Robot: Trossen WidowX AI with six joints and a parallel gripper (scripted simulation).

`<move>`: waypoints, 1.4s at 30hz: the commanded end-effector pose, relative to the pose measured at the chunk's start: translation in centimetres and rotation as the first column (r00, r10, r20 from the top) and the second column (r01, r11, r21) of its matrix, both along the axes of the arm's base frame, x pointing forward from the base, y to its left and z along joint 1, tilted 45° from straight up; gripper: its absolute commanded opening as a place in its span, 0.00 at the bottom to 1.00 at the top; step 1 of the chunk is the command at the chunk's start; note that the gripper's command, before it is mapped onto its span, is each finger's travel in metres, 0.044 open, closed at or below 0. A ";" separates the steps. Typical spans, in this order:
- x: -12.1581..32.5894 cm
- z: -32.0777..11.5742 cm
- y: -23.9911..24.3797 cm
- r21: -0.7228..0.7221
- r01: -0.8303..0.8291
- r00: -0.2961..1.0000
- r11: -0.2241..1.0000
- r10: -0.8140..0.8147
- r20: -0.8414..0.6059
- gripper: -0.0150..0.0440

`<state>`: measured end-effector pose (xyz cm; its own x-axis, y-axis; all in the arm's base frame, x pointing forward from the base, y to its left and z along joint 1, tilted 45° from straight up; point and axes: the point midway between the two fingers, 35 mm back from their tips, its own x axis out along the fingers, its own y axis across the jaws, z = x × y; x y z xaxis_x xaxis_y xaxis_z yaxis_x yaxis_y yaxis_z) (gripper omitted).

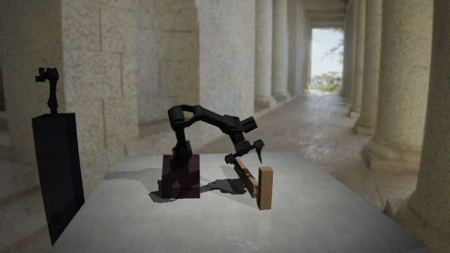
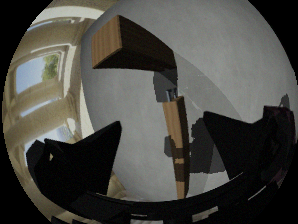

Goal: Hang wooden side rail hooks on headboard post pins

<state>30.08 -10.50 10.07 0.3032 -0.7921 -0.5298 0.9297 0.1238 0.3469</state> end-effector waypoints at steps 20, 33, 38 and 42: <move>1.7 0.3 0.2 0.119 -0.658 0.227 0.743 0.347 -0.910 1.00; 2.0 0.6 0.1 0.508 -0.707 -0.502 0.492 0.157 -0.851 1.00; 2.2 0.8 -0.1 0.665 -0.623 -0.720 0.411 0.030 -0.693 1.00; 2.2 1.0 -0.4 0.776 -0.519 -0.846 0.358 -0.084 -0.527 1.00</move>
<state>32.20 -10.65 10.80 0.1040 -0.7983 -0.5932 -0.7117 0.3569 -0.6050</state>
